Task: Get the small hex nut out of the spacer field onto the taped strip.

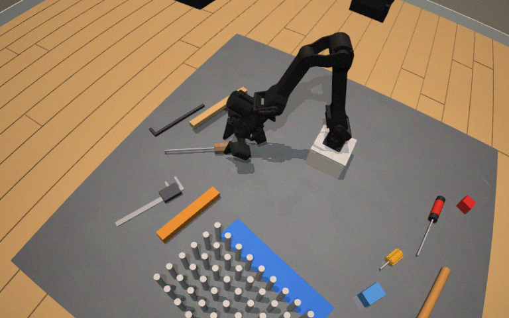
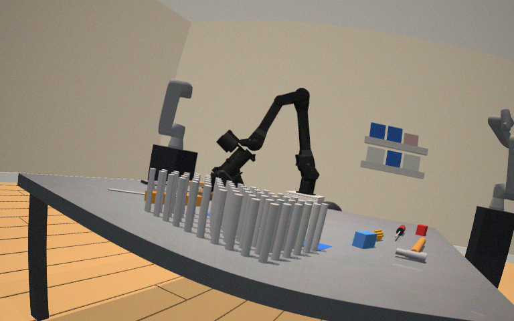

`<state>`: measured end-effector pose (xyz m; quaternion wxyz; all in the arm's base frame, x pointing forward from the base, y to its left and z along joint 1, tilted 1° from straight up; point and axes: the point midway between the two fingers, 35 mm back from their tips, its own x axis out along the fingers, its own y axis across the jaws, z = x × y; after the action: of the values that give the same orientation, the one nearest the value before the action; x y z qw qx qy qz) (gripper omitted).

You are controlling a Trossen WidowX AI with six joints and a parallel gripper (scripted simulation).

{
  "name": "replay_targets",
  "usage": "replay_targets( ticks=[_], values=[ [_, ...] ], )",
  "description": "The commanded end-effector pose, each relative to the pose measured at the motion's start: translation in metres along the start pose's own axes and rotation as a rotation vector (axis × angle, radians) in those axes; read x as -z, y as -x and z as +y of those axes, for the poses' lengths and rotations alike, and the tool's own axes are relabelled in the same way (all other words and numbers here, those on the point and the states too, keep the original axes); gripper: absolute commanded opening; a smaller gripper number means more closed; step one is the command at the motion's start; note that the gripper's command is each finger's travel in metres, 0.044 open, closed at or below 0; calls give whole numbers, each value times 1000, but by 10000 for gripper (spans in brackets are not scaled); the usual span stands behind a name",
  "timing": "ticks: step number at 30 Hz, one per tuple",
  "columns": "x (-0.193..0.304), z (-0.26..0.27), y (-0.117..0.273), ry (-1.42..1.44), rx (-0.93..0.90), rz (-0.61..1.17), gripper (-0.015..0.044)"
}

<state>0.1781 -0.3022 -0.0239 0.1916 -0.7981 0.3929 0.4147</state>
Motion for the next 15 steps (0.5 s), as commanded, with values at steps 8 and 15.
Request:
replay_targets(
  ticks=[8,15],
  values=[
    [-14,-1,-11,3,6,-9,280],
    [-14,-1,-11,3,6,-9,175]
  ],
)
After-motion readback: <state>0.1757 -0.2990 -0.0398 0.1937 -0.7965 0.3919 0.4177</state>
